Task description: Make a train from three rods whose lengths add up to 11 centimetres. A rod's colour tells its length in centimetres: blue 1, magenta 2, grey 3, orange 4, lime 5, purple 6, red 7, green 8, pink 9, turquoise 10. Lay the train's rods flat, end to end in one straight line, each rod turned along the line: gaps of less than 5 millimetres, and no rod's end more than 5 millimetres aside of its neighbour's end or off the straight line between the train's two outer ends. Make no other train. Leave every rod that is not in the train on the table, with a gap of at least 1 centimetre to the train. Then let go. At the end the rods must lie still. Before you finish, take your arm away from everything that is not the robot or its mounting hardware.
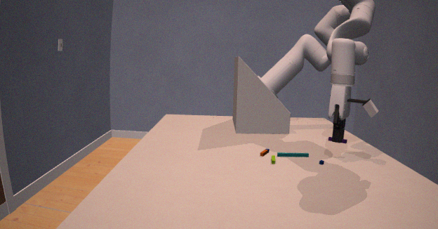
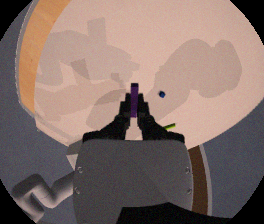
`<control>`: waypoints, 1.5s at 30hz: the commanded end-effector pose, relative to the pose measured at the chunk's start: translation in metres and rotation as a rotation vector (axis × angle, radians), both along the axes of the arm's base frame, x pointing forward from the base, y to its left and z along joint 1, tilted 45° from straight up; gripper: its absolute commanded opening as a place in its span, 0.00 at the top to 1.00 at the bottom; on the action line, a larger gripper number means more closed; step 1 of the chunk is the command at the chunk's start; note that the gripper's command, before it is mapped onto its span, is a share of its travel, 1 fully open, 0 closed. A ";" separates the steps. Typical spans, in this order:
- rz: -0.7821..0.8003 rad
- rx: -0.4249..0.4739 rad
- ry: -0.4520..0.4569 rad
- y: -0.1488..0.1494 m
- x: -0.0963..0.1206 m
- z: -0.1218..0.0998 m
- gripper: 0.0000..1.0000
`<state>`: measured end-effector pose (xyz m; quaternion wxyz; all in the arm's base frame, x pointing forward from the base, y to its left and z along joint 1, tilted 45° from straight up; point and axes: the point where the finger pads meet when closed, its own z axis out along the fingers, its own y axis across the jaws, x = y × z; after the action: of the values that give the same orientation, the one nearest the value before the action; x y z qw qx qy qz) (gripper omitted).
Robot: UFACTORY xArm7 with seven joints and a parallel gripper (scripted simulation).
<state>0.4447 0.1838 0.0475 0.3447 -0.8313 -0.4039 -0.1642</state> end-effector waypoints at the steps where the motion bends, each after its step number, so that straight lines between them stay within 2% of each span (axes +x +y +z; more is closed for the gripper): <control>1: 0.001 0.001 0.000 -0.020 0.000 0.021 0.96; 6: 0.001 0.001 0.000 -0.030 0.000 0.031 0.96; 18: -0.007 0.001 0.007 -0.032 0.000 0.030 0.96; 22: -0.132 0.000 0.133 -0.052 0.004 0.009 0.96; 30: -0.302 -0.002 0.302 -0.081 0.007 -0.020 0.96; 32: -0.302 -0.002 0.302 -0.081 0.007 -0.020 0.96; 33: -0.367 -0.002 0.367 -0.092 0.007 -0.031 0.96; 45: -0.626 -0.004 0.625 -0.138 0.001 -0.076 0.96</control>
<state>0.4455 0.0641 -0.0124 0.3822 -0.9209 -0.0715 -0.0284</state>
